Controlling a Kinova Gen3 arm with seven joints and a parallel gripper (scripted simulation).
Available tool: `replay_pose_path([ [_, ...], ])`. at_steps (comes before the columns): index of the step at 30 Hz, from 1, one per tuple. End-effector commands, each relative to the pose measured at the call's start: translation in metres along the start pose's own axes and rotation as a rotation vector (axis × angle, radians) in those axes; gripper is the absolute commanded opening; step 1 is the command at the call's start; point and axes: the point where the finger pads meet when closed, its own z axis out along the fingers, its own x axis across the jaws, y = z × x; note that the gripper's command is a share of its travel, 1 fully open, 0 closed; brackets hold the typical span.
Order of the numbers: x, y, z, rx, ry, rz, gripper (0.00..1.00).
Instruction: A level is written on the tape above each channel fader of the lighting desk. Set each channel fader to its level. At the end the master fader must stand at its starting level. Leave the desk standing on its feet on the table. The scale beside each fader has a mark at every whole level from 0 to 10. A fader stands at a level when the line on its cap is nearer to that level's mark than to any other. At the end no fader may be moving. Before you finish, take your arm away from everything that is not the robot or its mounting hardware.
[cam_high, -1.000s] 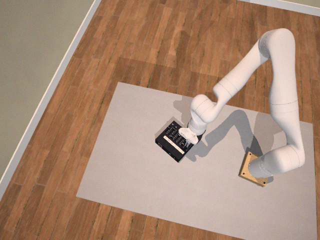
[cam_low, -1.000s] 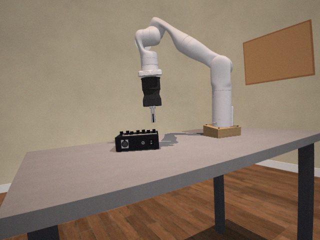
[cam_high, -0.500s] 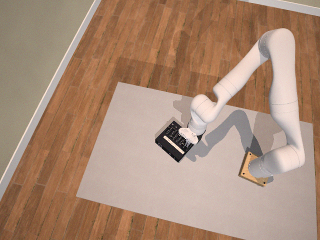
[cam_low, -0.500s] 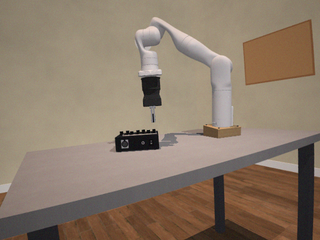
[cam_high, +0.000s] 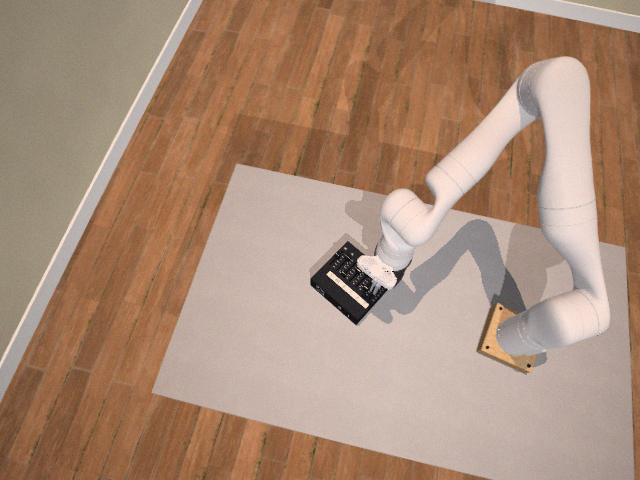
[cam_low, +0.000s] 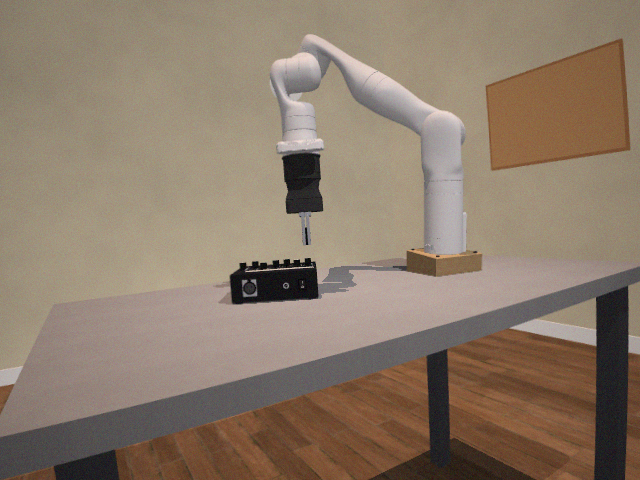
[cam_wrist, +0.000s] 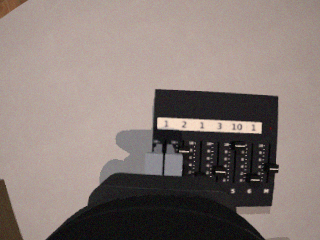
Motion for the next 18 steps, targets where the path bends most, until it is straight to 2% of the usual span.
replay_pose_path([
  [1, 0.0003, -0.0002, -0.0001, 0.0, 0.001, 0.0, 0.0],
  [18, 0.0005, -0.0001, 0.007, 0.0, 0.001, 0.0, 0.0],
])
